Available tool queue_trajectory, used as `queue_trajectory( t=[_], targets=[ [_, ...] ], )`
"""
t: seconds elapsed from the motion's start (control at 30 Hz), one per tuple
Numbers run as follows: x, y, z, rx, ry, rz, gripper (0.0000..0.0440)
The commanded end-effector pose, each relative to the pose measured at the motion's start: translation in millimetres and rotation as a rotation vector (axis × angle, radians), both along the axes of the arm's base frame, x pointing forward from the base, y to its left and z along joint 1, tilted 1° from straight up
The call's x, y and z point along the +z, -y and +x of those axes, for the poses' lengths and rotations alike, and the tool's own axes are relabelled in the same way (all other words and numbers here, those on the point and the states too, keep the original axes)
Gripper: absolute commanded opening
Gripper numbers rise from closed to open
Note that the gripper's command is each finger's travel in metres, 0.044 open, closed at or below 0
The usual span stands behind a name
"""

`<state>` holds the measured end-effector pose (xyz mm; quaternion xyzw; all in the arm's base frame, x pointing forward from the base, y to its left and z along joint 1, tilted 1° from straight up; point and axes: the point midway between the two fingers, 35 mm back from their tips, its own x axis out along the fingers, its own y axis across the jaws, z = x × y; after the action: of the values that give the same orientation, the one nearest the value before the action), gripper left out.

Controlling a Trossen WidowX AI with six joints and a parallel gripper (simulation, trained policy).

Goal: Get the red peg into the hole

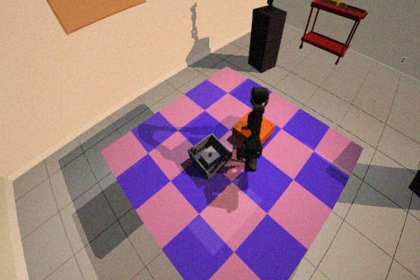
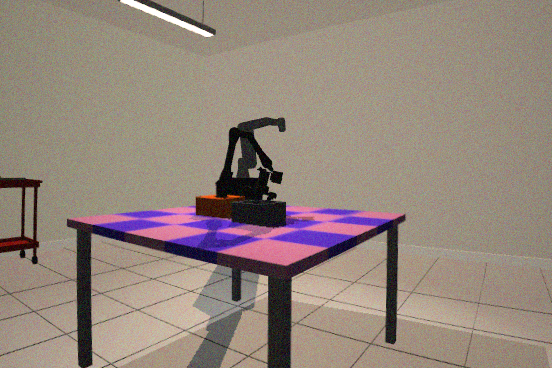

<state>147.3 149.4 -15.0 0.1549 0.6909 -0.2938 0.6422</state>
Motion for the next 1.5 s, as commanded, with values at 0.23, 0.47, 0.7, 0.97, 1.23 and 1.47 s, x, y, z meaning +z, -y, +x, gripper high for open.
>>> queue_trajectory(
  t=[0.23, 0.47, 0.7, 0.97, 1.23, 1.47],
  targets=[
    [-32, 6, -5, 0.011, -0.015, -0.015, 0.0248],
    [-43, 12, -12, 0.003, -0.055, -0.050, 0.0073],
    [-40, 12, -13, 0.018, -0.064, -0.090, 0.0000],
    [-15, 2, -1, 0.045, -0.023, -0.094, 0.0000],
    [17, 0, 11, 0.056, 0.014, -0.106, 0.0000],
    [45, 1, 25, 0.038, 0.049, -0.122, 0.0000]
  ],
)
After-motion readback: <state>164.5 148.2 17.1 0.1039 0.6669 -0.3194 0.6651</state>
